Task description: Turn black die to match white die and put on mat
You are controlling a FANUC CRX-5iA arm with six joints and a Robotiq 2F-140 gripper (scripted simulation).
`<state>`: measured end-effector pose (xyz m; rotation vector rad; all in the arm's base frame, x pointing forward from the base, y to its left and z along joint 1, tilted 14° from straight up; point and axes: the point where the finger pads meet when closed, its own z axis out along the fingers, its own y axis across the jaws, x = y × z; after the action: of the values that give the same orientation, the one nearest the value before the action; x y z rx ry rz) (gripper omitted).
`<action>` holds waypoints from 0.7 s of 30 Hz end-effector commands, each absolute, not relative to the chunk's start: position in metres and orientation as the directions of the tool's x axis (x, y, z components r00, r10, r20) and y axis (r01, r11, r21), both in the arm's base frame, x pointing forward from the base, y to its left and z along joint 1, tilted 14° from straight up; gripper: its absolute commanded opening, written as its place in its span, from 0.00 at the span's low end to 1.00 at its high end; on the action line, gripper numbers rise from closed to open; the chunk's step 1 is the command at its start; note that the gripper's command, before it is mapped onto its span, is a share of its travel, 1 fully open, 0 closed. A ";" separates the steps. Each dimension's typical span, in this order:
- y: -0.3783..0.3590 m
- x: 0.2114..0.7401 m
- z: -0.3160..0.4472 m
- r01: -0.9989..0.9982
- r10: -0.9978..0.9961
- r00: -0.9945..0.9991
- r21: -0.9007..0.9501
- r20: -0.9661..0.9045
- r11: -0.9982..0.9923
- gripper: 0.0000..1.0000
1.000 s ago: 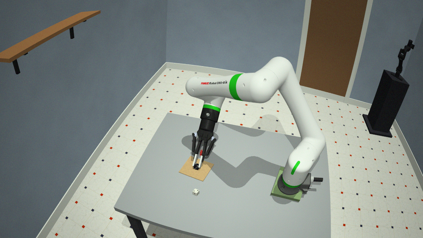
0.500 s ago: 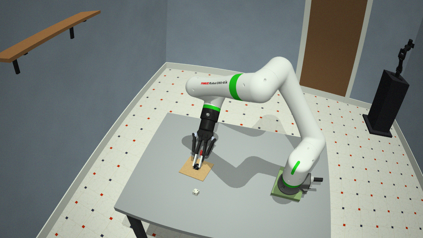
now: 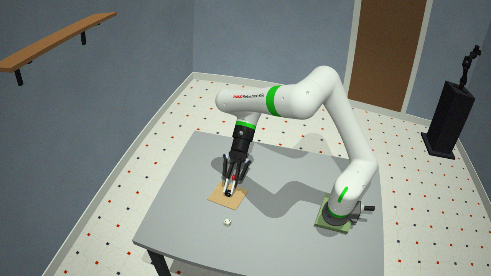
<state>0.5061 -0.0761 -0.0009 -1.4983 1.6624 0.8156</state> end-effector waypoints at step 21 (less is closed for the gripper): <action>-0.076 0.506 -0.001 -0.993 -0.522 -0.042 -0.021 -0.852 0.115 0.37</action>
<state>0.5061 -0.0761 -0.0009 -1.4983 1.6624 0.8156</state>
